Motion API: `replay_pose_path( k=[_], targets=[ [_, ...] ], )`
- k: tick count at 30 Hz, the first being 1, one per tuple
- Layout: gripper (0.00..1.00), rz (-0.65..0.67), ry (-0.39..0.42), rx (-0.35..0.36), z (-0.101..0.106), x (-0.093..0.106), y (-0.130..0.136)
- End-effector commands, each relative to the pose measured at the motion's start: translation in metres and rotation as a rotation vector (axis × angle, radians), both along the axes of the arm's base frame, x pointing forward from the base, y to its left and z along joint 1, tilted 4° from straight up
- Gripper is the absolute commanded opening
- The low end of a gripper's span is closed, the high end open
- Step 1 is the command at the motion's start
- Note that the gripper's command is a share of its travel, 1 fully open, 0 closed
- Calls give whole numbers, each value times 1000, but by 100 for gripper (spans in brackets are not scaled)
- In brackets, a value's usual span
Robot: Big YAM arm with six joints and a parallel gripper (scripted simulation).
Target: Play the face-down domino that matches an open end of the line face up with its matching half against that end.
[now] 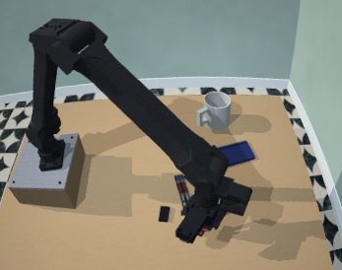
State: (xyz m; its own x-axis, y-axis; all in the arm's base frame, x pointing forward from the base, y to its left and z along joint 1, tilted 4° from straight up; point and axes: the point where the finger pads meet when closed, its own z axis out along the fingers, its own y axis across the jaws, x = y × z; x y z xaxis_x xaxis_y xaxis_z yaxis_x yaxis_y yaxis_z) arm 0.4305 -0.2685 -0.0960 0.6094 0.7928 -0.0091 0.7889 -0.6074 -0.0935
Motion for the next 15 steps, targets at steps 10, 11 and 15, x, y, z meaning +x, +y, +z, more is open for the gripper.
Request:
replay_pose_path(
  k=[10,11,15],
  targets=[
    [22,-1,-32,-19,42,11,-10],
    [22,-2,-34,-20,47,12,-11],
    [22,-2,-40,-23,62,15,-15]
  ],
)
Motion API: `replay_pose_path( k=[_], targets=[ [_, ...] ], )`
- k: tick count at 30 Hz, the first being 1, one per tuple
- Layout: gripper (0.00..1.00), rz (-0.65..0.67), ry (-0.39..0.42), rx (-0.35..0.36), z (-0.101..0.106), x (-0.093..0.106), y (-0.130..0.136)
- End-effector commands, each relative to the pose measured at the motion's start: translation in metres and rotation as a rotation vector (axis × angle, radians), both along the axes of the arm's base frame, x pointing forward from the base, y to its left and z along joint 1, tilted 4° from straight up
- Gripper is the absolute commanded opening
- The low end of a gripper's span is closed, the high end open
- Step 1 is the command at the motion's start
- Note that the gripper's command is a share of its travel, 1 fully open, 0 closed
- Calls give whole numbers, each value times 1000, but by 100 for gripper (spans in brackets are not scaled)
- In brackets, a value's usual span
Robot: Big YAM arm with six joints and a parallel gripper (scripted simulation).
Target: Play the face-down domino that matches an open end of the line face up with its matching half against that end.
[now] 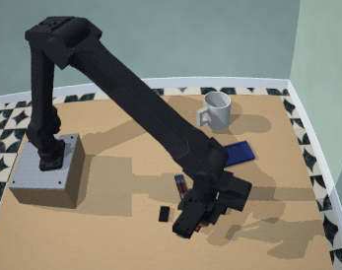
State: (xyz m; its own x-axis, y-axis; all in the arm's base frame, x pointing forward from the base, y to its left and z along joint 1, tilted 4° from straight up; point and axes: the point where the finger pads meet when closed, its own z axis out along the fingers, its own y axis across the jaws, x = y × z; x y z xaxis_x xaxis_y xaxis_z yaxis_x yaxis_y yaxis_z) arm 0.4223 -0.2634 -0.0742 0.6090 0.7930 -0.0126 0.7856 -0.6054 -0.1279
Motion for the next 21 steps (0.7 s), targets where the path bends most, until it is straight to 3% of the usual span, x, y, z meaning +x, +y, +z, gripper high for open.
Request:
replay_pose_path(
  k=[1,6,7,16,21],
  targets=[
    [22,-2,-70,-41,40,23,-20],
    [22,-2,-70,-41,40,23,-20],
    [22,0,-31,-19,23,10,-7],
    [22,-3,-88,-52,72,31,-25],
    [22,-3,-88,-52,72,31,-25]
  ],
)
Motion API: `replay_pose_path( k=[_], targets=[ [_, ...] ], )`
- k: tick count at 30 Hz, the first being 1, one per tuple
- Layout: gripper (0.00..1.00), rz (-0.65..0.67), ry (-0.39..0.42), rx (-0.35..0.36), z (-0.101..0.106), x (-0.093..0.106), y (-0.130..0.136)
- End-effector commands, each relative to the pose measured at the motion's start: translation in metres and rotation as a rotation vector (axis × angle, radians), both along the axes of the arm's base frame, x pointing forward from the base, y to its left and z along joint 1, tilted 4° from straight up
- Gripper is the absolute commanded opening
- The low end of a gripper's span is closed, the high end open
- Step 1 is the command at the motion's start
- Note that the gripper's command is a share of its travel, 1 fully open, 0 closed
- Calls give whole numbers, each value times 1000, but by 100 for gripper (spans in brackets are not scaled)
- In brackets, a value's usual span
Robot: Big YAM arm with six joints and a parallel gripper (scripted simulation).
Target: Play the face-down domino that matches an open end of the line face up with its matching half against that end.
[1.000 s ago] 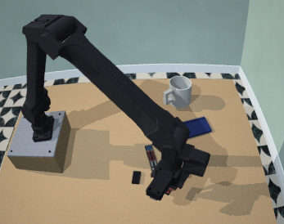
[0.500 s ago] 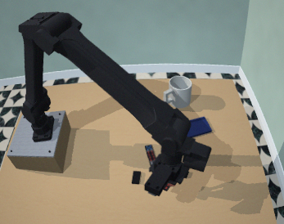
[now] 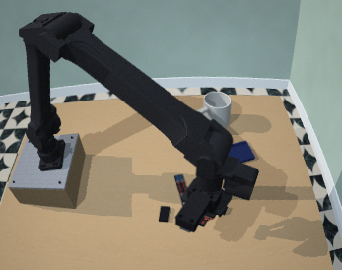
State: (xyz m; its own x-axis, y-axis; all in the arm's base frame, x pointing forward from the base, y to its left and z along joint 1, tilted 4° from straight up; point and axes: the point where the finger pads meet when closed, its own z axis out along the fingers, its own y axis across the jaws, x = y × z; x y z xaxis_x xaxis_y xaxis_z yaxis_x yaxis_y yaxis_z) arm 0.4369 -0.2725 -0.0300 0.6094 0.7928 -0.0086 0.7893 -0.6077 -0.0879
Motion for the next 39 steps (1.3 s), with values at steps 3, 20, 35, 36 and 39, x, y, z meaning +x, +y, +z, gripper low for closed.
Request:
replay_pose_path(
  k=[3,20,35,36,39],
  targets=[
    [22,0,-14,-9,9,5,-4],
    [22,45,-21,-9,23,8,-4],
    [22,446,-79,-6,50,-4,16],
    [22,446,-79,-6,50,-4,16],
    [22,491,-55,18,39,-12,19]
  ],
)
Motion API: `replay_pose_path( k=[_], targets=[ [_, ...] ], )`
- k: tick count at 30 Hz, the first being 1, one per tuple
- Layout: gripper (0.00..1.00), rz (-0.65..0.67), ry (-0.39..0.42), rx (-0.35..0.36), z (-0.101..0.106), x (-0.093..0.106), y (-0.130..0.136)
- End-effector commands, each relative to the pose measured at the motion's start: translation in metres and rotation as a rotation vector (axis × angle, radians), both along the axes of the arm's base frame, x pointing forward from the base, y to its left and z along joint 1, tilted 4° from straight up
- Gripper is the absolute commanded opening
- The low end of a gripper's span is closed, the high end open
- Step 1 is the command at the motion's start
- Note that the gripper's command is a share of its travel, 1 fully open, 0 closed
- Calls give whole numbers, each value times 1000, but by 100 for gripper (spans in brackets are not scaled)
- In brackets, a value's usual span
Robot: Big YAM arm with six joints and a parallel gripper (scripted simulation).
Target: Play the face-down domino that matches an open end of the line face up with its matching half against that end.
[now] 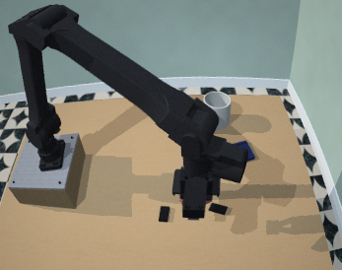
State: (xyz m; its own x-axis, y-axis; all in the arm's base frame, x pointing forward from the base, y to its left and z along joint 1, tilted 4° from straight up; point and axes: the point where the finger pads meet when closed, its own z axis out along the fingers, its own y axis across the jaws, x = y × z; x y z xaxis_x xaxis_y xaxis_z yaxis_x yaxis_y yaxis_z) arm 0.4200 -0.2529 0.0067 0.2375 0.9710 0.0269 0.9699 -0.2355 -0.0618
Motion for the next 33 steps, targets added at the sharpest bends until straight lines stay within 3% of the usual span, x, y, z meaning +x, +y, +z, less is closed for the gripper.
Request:
replay_pose_path(
  k=[1,7,14,15,24,33],
  targets=[
    [22,116,-23,0,3,6,0],
    [22,356,-56,6,6,11,2],
    [22,356,-56,6,6,11,2],
    [22,294,-33,16,1,4,2],
    [22,373,-46,9,0,10,7],
    [22,348,-32,18,-2,4,7]
  ],
)
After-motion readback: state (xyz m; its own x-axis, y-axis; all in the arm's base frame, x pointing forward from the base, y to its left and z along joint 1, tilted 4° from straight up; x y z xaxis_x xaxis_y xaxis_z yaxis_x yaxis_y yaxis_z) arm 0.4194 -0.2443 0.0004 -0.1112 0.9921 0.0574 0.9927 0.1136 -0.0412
